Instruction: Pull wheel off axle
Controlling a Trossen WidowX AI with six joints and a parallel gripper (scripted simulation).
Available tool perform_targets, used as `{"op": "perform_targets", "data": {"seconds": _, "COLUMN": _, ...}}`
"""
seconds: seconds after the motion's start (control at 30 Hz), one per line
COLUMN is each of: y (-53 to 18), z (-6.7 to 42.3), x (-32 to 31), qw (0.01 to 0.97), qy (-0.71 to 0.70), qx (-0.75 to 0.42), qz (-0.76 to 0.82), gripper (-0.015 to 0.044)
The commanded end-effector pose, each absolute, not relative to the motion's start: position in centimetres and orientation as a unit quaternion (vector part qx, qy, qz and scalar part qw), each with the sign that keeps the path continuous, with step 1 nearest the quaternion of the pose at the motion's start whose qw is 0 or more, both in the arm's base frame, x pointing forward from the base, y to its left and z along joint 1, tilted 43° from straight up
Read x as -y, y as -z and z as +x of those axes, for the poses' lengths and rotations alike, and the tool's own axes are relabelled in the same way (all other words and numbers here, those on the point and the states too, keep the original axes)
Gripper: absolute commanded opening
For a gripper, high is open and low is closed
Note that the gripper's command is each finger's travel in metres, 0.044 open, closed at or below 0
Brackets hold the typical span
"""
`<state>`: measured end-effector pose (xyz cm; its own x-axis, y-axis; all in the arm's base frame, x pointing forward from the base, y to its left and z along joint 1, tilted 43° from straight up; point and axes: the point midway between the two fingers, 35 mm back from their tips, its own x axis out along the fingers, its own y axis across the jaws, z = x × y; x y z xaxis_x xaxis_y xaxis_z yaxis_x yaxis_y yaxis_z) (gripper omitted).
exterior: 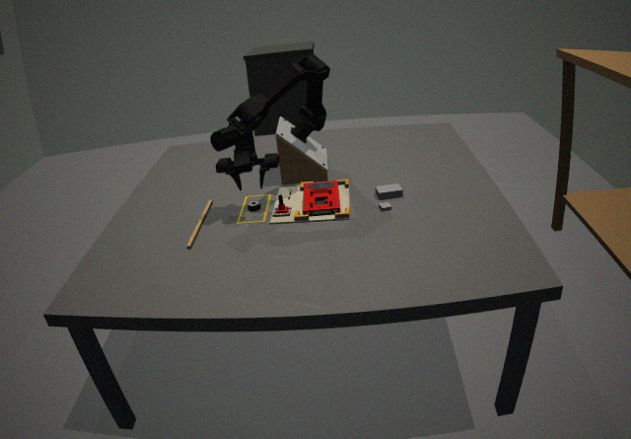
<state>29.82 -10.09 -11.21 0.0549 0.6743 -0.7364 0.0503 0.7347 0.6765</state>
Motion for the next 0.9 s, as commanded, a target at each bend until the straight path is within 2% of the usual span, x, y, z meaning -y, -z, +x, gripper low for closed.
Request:
{"op": "perform_targets", "data": {"seconds": 0.0, "y": 10.9, "z": 29.1, "x": 9.9, "qw": 0.667, "qy": -0.234, "qx": -0.65, "qz": 0.28, "gripper": 0.0352}}
{"op": "perform_targets", "data": {"seconds": 0.1, "y": 8.4, "z": 26.2, "x": 10.5, "qw": 0.667, "qy": -0.233, "qx": -0.651, "qz": 0.278, "gripper": 0.0431}}
{"op": "perform_targets", "data": {"seconds": 0.13, "y": 7.6, "z": 25.1, "x": 10.5, "qw": 0.667, "qy": -0.233, "qx": -0.651, "qz": 0.278, "gripper": 0.044}}
{"op": "perform_targets", "data": {"seconds": 0.3, "y": 5.0, "z": 21.3, "x": 10.3, "qw": 0.666, "qy": -0.235, "qx": -0.652, "qz": 0.277, "gripper": 0.044}}
{"op": "perform_targets", "data": {"seconds": 0.87, "y": 5.0, "z": 21.3, "x": 10.3, "qw": 0.666, "qy": -0.235, "qx": -0.652, "qz": 0.277, "gripper": 0.044}}
